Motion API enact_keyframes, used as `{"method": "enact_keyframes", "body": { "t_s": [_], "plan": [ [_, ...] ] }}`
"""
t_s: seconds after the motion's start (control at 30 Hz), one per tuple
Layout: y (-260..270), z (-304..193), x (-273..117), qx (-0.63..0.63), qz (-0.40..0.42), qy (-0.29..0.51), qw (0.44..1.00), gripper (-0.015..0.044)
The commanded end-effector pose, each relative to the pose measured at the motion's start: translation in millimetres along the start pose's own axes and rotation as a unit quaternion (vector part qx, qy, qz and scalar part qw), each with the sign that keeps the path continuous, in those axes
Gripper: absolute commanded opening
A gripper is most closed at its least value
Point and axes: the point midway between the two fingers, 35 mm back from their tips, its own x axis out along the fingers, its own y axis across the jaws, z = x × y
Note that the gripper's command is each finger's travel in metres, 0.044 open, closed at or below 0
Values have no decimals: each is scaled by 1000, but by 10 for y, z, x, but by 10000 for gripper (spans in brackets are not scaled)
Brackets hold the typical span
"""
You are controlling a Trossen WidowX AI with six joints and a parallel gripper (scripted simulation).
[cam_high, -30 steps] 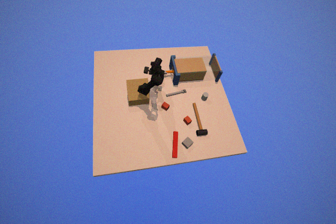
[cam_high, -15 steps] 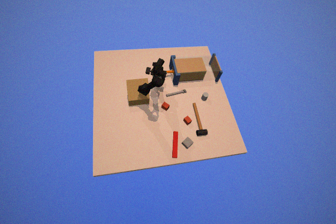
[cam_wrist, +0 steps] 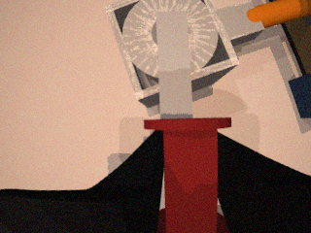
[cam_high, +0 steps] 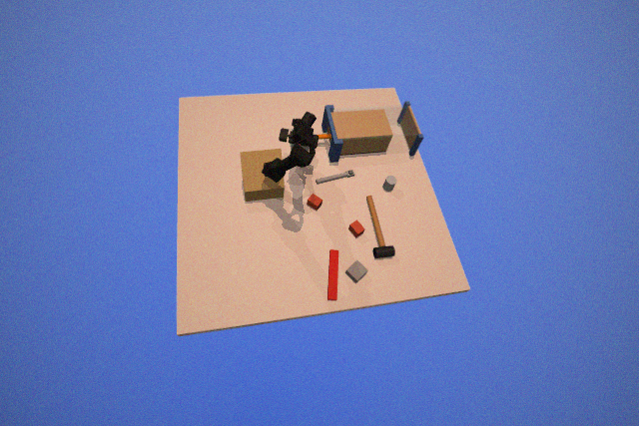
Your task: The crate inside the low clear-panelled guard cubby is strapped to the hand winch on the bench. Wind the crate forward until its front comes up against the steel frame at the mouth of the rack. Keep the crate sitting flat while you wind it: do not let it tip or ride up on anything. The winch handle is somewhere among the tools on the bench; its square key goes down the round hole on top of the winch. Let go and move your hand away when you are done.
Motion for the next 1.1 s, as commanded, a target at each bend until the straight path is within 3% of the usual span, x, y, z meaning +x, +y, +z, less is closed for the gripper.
{"method": "enact_keyframes", "body": {
  "t_s": [0.0, 1.07],
  "plan": [
    [-183, 0, 4, 11, -25, 4, 1000, 0],
    [-485, 112, 46, 11, -26, 4, 1000, 0]
  ]
}}
